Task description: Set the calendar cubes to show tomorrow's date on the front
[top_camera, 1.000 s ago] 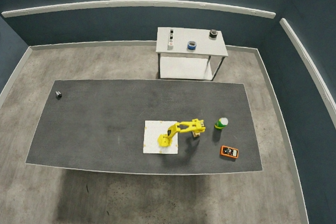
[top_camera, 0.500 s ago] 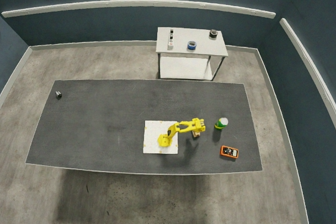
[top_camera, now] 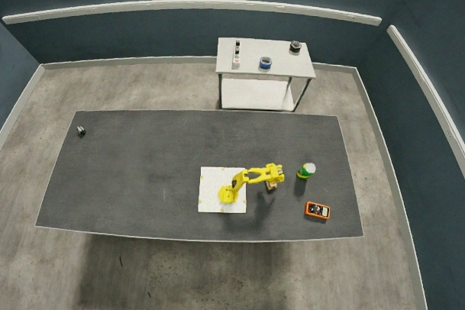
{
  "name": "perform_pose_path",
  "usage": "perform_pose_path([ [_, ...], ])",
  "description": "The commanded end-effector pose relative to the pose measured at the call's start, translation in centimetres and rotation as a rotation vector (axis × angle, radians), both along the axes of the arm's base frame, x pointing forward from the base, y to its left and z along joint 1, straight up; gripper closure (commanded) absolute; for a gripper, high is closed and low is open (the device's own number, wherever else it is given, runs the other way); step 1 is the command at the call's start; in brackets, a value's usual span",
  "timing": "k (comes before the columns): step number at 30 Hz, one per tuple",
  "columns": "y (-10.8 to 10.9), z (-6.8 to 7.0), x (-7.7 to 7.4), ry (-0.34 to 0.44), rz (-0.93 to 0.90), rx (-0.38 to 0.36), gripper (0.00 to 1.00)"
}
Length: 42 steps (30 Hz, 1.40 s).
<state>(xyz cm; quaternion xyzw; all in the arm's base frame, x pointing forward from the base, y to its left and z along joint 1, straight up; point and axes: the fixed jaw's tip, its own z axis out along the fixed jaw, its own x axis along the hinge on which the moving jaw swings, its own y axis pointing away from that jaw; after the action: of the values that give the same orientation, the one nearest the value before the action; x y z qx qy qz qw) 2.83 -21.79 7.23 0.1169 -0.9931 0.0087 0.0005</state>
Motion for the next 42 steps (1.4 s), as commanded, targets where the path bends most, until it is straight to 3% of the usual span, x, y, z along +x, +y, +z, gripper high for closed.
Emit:
perform_pose_path([
  [1,-0.1,0.4,-0.1,-0.004,0.002,-0.018,0.64],
  [15,0.6,1.0,1.6,-0.010,-0.012,-0.032,0.64],
  [21,1.9,1.7,3.8,-0.023,-0.032,-0.050,0.64],
  [30,5.6,3.0,7.7,-0.066,-0.075,-0.079,0.64],
  [32,5.6,3.0,7.7,-0.066,-0.075,-0.079,0.64],
  [42,11.6,4.0,10.9,-0.148,-0.134,-0.084,0.64],
])
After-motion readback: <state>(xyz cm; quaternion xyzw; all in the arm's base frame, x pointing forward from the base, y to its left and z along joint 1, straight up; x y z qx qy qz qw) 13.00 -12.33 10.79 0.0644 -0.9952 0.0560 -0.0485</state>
